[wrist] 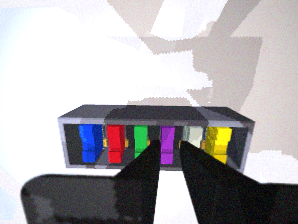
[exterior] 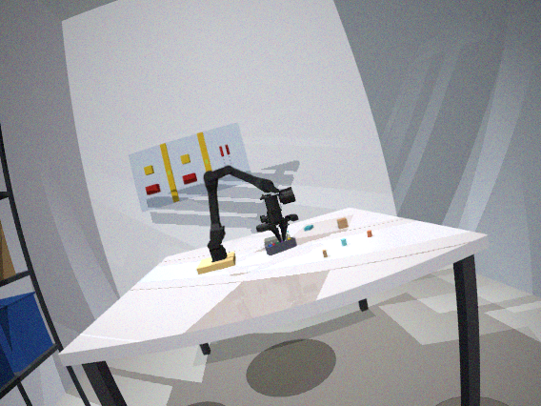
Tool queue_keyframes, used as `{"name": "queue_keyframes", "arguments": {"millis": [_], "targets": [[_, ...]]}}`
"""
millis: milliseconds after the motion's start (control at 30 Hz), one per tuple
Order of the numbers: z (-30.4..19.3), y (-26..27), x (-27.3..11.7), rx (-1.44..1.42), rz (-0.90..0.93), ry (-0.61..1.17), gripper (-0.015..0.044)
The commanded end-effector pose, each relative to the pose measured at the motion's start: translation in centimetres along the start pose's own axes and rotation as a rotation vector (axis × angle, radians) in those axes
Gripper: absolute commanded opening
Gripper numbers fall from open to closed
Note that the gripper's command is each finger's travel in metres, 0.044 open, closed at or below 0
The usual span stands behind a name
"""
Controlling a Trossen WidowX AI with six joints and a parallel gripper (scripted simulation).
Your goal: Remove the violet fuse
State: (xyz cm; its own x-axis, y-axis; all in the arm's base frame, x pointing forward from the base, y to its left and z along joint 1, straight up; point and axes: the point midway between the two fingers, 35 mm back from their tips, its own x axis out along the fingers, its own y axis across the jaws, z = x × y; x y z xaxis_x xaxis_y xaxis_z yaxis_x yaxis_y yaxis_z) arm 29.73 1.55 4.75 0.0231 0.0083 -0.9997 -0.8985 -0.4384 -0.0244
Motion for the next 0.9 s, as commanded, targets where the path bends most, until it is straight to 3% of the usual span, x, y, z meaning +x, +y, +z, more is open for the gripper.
{"name": "queue_keyframes", "arguments": {"millis": [0,233,600,867], "targets": [[-0.01,0.16,0.49,-0.006,0.009,0.001,0.0072],[-0.01,0.16,0.51,-0.006,0.009,0.001,0.0072],[0.05,0.12,0.40,0.000,0.006,-0.002,0.0000],[0.04,0.11,0.19,0.000,0.006,-0.002,0.0000]]}}
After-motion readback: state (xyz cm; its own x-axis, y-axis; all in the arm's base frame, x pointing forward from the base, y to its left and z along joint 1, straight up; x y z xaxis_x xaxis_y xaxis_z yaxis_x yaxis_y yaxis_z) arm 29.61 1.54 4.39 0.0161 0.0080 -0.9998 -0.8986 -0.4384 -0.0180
